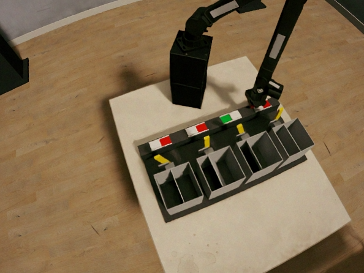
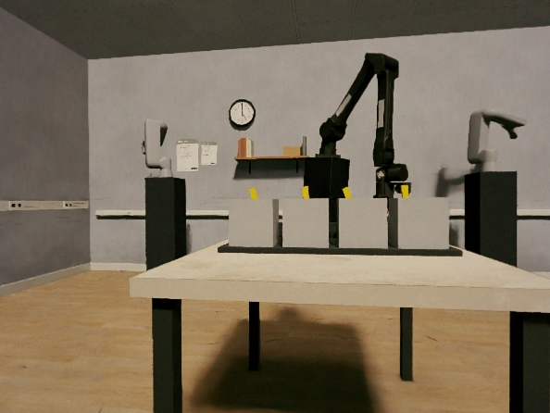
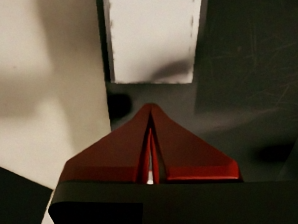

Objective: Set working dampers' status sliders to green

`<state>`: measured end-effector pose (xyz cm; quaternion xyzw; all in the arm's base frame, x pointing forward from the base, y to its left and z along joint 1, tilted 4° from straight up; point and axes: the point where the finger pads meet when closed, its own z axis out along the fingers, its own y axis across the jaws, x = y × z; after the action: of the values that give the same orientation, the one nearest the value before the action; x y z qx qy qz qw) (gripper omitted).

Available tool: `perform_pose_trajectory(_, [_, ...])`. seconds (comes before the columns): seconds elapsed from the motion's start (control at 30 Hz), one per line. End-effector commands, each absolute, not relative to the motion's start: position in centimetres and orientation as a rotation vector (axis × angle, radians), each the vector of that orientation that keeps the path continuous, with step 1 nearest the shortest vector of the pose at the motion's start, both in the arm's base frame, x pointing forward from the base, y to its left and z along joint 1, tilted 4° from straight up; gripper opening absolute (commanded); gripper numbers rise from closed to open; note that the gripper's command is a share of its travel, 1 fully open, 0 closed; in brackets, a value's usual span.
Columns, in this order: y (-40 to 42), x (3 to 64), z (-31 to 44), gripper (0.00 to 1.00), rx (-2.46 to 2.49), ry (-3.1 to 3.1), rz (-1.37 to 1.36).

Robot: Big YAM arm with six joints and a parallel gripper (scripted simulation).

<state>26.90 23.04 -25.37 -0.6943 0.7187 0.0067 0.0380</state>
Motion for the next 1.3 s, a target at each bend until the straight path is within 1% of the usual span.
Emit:
perform_pose_trajectory(0.0, [23.4,26.9,-25.5,0.00,-2.127,2.202,0.016])
perform_pose_trajectory(1.0, [23.7,27.2,-25.8,0.00,-2.120,2.194,0.015])
perform_pose_trajectory(1.27, [23.4,26.8,-26.8,0.00,-2.128,2.202,0.016])
